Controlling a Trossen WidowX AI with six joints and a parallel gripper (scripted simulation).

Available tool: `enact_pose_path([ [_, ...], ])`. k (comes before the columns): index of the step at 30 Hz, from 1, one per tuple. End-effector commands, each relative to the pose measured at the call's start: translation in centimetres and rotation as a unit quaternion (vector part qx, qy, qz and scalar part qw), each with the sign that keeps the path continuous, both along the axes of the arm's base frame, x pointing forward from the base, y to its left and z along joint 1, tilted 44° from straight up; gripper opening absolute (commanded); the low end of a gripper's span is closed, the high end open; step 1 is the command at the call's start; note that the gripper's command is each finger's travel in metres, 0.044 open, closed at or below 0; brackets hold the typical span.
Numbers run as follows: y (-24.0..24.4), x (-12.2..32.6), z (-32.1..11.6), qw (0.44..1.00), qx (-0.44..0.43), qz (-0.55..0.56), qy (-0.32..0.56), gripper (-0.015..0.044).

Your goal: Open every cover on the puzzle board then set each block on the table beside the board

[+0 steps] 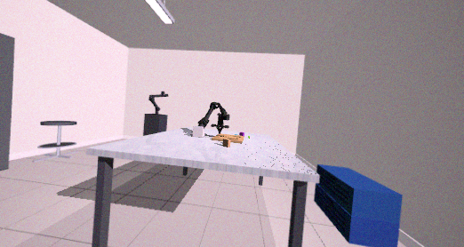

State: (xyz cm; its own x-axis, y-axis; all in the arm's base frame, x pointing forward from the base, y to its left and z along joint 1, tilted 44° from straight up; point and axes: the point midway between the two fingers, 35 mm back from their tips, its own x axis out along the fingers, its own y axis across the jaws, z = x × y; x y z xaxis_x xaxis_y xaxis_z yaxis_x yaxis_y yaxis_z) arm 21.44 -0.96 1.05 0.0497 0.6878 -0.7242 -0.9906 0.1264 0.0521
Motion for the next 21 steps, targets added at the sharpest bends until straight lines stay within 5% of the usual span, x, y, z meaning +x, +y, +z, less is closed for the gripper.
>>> enact_pose_path([
  [1,0.5,-0.1,-0.4,1.0,0.004,-0.001,0.003,0.0],
  [21,1.7,-0.1,-1.1,1.0,0.005,-0.001,0.003,0.0],
])
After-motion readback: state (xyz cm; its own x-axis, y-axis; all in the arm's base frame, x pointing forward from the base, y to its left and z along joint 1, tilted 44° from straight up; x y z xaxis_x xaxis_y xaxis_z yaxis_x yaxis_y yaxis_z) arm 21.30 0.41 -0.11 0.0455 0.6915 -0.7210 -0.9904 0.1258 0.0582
